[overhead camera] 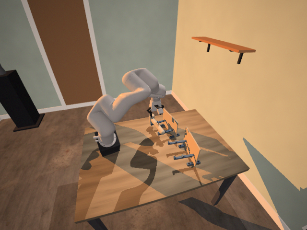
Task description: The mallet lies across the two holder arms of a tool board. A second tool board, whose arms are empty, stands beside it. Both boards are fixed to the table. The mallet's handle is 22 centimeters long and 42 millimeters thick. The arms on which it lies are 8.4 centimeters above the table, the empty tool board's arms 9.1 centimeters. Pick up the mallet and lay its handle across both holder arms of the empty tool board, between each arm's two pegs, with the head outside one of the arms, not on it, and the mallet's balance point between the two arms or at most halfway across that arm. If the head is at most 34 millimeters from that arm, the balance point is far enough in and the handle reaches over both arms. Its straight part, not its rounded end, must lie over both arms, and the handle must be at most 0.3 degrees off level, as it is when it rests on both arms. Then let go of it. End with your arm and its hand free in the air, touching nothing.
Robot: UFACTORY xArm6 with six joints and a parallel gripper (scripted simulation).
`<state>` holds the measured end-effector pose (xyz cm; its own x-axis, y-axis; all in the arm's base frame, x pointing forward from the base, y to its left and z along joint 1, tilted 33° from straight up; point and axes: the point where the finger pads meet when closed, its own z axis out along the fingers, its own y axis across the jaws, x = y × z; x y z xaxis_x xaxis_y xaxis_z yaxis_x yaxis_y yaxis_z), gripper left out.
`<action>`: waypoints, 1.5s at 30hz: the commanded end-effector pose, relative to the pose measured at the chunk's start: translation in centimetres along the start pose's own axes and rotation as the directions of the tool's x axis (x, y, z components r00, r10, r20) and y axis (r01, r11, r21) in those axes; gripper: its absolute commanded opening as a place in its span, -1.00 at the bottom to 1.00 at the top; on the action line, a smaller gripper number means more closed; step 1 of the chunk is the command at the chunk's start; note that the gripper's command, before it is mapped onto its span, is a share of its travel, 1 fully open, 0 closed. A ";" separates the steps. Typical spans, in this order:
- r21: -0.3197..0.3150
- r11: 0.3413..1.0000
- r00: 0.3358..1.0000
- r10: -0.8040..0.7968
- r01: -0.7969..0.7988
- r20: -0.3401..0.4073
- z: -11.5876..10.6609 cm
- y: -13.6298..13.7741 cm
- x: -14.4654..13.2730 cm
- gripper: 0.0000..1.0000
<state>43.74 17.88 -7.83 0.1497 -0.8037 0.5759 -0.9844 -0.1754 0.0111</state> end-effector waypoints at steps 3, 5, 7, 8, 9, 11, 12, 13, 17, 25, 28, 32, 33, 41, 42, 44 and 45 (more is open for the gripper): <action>0.014 1.000 0.999 0.019 -0.020 0.044 -0.1 -0.1 0.2 1.00; 0.014 1.000 0.999 0.019 -0.020 0.044 -0.1 -0.1 0.2 1.00; 0.014 1.000 0.999 0.019 -0.020 0.043 0.6 -0.1 0.2 1.00; 0.015 1.000 0.999 0.019 -0.019 0.043 1.7 -0.2 0.2 1.00; 0.014 1.000 0.999 0.017 -0.018 0.044 3.5 -0.1 0.1 1.00; 0.013 1.000 0.999 0.016 -0.016 0.045 4.9 -0.1 0.1 1.00; 0.013 1.000 0.999 0.015 -0.016 0.046 5.5 0.0 0.1 1.00; 0.013 1.000 0.999 0.015 -0.016 0.046 5.5 0.0 0.1 1.00; 0.013 1.000 0.999 0.015 -0.016 0.045 9.1 -0.1 -0.1 1.00; 0.013 1.000 0.999 0.015 -0.016 0.046 10.1 -0.1 -0.2 1.00; 0.013 1.000 0.999 0.015 -0.016 0.046 10.1 -0.1 -0.2 1.00; 0.013 1.000 0.999 0.015 -0.016 0.046 10.1 -0.1 -0.2 -1.00; 0.013 1.000 0.999 0.015 -0.016 0.046 10.1 -0.1 -0.2 -1.00; 0.013 1.000 0.999 0.015 -0.016 0.046 10.1 -0.1 -0.2 -1.00; 0.013 1.000 0.999 0.015 -0.016 0.046 10.1 -0.1 -0.2 -1.00; 0.013 1.000 0.999 0.015 -0.016 0.046 10.1 -0.1 -0.2 -1.00; 0.013 1.000 0.999 0.015 -0.016 0.046 10.1 -0.1 -0.2 -1.00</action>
<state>44.61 12.19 -16.22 0.1392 -0.8308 0.5388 -0.9856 -0.1690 -0.0059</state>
